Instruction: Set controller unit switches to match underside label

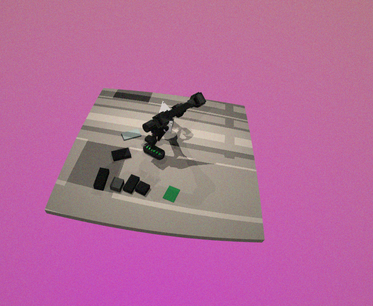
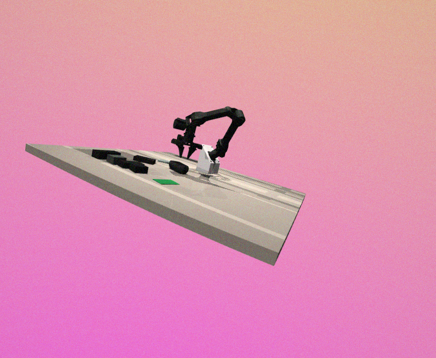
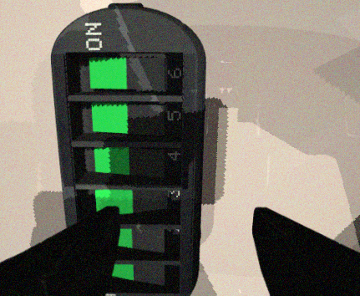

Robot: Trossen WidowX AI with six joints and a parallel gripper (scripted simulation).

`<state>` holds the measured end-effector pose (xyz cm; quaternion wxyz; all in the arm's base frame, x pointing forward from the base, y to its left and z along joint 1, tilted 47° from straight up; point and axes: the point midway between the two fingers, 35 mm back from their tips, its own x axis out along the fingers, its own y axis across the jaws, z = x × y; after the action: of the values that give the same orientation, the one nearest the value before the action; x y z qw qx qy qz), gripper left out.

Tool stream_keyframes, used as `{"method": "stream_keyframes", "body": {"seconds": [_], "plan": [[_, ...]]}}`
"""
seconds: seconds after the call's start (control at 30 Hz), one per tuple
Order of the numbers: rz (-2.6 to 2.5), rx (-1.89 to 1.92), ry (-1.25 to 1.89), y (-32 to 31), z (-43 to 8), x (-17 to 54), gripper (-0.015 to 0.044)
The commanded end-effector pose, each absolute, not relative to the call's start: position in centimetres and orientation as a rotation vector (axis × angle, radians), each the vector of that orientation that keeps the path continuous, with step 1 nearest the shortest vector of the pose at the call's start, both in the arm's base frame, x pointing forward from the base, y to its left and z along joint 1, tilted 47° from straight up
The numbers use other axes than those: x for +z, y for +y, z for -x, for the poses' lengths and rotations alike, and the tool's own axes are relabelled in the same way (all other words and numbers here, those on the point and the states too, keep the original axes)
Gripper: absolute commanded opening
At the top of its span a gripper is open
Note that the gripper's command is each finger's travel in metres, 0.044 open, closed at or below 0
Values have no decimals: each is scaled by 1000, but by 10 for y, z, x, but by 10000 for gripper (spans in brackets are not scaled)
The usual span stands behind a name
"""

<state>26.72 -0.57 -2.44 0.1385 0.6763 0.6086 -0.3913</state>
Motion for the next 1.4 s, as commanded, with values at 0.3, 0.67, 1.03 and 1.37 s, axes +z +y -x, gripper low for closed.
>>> {"method": "stream_keyframes", "body": {"seconds": [0.3,0.67,1.03,1.37], "plan": [[-1962,-1122,1774,15,-247,-32,0],[-1962,-1122,1773,15,-248,-32,0],[-1953,-1123,1772,9,-248,-27,53],[-1951,-1124,1772,-22,-250,2,315]]}}
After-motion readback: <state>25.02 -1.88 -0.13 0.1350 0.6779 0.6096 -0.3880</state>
